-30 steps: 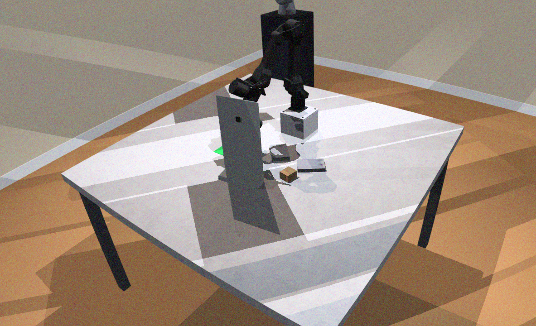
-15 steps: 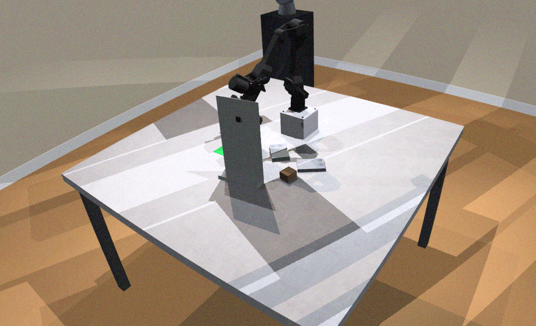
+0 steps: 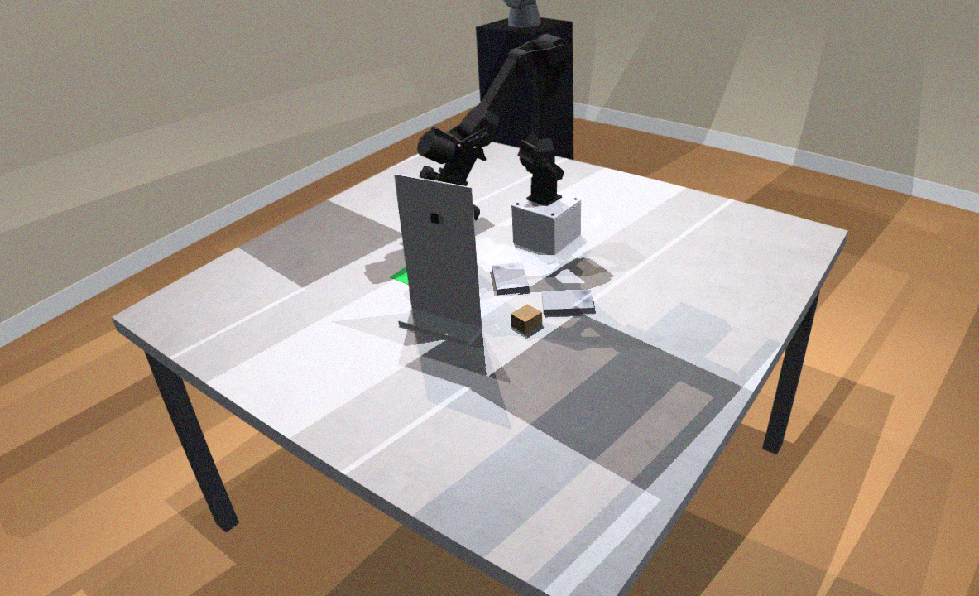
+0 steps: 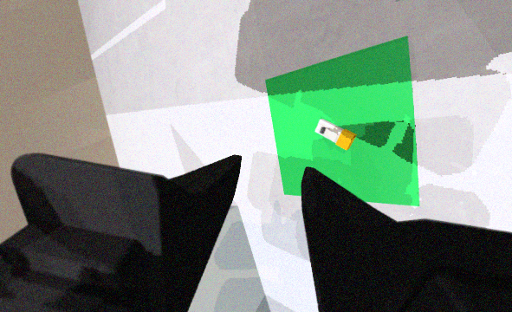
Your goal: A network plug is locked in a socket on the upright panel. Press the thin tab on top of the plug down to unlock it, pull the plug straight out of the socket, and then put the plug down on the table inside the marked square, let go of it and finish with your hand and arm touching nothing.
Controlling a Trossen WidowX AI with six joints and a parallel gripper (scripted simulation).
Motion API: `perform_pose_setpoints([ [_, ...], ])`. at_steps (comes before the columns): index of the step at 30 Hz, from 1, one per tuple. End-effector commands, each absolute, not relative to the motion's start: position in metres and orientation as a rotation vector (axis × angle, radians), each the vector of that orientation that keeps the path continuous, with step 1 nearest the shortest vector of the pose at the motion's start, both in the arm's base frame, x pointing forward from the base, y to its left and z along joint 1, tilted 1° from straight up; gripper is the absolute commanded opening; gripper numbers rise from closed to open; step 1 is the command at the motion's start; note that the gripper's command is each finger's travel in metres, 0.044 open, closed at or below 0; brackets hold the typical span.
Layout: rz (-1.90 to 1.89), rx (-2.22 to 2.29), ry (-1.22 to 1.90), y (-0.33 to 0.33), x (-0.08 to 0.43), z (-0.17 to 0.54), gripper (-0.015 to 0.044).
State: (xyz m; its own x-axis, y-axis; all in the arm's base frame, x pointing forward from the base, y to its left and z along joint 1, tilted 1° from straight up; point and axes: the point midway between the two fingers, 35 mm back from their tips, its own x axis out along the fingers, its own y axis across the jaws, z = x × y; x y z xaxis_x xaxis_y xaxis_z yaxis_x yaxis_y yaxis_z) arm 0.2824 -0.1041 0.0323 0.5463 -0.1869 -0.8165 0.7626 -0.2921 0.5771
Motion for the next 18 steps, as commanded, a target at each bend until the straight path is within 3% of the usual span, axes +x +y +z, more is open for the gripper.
perform_pose_setpoints([
  [1, -1.002, 1.607, 0.499, -0.104, 0.282, 0.037, 0.0156],
  [18, -1.007, 1.608, 0.499, -0.104, 0.281, 0.057, 0.0156],
])
